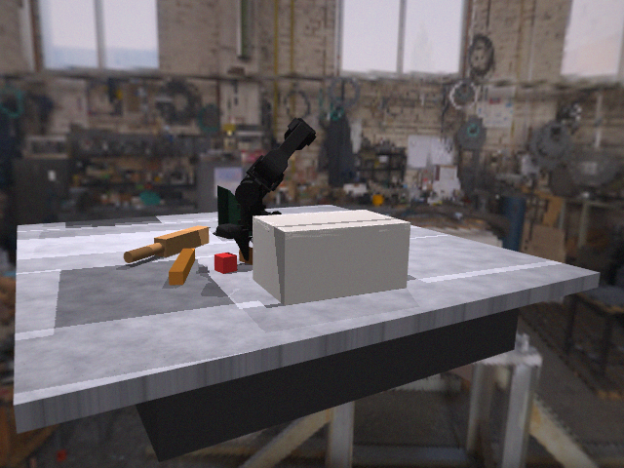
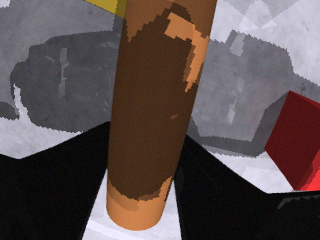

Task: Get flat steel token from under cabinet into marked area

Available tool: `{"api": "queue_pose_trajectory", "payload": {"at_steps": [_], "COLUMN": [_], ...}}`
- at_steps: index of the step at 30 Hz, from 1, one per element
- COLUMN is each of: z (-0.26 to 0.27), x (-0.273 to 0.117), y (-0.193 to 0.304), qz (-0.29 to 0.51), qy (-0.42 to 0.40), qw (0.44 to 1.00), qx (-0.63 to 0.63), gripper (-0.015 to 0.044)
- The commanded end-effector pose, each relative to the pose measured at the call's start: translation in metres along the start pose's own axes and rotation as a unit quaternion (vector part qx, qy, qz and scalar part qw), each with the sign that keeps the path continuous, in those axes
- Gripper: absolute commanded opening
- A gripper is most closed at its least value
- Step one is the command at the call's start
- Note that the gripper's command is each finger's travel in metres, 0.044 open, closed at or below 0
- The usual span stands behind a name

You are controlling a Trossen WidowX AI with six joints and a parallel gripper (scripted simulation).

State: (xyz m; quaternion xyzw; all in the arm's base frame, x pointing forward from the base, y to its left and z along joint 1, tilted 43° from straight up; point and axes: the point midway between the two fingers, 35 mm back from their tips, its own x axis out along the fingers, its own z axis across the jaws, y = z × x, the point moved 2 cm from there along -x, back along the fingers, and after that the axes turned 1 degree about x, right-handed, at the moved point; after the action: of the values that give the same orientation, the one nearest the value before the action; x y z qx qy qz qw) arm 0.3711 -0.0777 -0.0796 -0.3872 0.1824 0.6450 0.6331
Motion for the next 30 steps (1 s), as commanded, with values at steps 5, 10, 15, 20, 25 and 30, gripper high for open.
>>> {"api": "queue_pose_trajectory", "payload": {"at_steps": [5, 10, 15, 20, 25, 30], "z": [0.000, 0.000, 0.000, 0.001, 0.003, 0.008], "x": [0.000, 0.000, 0.000, 0.000, 0.000, 0.001], "y": [-0.011, -0.017, -0.022, -0.028, -0.029, -0.029], "qz": [0.000, 0.000, 0.000, 0.000, 0.000, 0.000], "qy": [0.001, 0.001, 0.001, 0.001, 0.001, 0.001], "qw": [1.000, 1.000, 1.000, 1.000, 1.000, 1.000], "qx": [0.001, 0.001, 0.000, 0.000, 0.000, 0.000], "gripper": [0.0000, 0.0000, 0.0000, 0.0000, 0.0000, 0.0000]}}
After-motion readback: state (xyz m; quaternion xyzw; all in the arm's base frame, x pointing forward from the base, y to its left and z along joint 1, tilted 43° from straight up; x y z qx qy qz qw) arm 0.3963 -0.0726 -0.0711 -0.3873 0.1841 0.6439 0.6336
